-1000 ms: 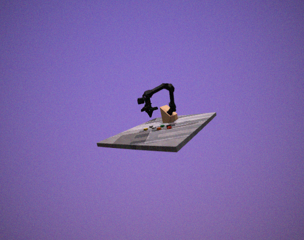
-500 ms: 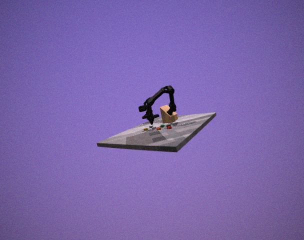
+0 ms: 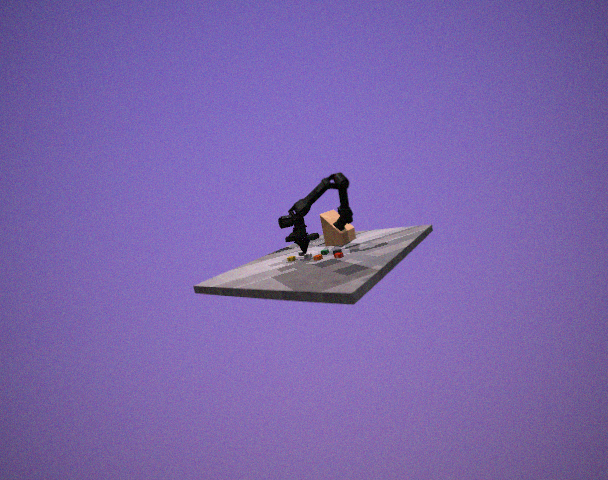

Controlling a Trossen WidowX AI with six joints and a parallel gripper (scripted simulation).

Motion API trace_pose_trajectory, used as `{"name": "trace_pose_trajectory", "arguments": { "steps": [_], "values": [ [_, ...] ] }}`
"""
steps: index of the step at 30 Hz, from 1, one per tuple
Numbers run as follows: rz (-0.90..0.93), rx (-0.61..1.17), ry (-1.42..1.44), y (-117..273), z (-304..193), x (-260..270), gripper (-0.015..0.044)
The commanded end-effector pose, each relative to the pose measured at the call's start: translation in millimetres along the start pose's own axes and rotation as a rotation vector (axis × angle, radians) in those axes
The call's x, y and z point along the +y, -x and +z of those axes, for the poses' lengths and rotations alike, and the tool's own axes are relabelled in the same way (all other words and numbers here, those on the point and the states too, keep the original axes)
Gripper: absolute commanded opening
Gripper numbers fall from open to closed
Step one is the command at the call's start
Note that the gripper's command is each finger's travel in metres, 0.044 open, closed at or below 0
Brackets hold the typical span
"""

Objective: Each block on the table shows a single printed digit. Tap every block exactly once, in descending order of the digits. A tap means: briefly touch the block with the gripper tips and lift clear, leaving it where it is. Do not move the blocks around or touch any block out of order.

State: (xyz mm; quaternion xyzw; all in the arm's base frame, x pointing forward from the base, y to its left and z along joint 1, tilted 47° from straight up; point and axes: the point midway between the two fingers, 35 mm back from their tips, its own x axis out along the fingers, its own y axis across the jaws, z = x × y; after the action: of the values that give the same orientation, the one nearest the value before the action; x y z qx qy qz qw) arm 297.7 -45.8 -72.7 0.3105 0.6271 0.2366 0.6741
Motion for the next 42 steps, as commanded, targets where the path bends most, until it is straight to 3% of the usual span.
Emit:
{"name": "trace_pose_trajectory", "arguments": {
  "steps": [1, 11, 15, 21, 27, 33, 42],
  "values": [
    [0.012, 0.009, -0.011, -11, -3, 0, 0.0020],
    [0.012, 0.010, -0.011, -11, -3, 0, 0.0020],
    [0.010, 0.009, -0.011, 17, -3, -1, 0.0020],
    [0.010, 0.009, -0.011, 22, -3, -1, 0.0020],
    [0.006, 0.010, -0.012, 98, -2, -3, 0.0020],
    [0.006, 0.010, -0.012, 101, -2, -2, 0.0020],
    [0.013, 0.009, -0.011, 101, 47, 99, 0.0020]
  ]
}}
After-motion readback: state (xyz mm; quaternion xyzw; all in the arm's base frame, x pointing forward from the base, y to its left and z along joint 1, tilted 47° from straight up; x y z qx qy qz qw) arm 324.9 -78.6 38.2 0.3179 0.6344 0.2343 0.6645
